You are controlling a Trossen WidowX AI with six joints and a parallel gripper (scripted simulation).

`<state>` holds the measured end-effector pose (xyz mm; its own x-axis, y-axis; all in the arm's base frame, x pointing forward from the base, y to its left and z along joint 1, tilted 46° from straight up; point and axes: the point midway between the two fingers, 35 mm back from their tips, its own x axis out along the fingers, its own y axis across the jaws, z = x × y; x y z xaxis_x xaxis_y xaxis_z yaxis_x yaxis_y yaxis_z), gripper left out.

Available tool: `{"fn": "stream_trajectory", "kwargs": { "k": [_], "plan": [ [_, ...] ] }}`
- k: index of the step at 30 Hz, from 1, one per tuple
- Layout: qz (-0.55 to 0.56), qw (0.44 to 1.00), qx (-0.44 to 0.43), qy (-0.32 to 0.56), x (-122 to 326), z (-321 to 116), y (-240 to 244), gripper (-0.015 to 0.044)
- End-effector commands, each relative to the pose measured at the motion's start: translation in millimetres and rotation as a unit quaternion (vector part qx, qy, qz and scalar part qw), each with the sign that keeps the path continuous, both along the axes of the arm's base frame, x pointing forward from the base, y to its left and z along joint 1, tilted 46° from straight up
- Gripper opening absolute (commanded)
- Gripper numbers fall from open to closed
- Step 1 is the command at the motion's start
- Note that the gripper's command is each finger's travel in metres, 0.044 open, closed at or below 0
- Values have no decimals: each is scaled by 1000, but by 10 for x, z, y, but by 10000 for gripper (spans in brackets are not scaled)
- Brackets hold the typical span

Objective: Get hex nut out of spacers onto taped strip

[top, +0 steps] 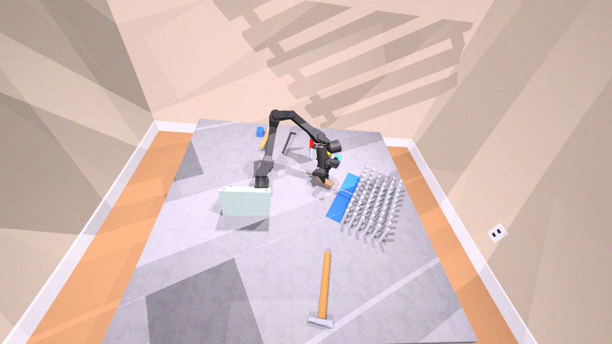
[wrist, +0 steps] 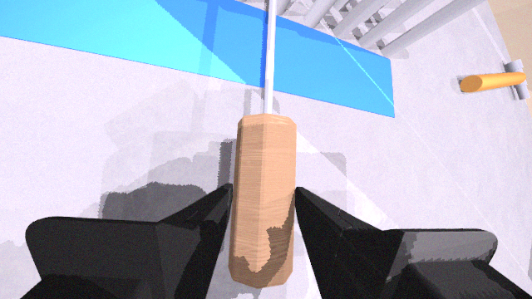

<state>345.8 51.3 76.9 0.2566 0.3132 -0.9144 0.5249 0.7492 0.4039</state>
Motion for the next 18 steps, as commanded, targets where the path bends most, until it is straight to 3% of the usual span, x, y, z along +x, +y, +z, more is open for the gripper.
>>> {"fn": "stream_trajectory", "kwargs": {
  "k": [1,18],
  "plan": [
    [0,1000,0,-6,64,9,-23,0],
    [0,1000,0,-6,163,-30,-70,0]
  ]
}}
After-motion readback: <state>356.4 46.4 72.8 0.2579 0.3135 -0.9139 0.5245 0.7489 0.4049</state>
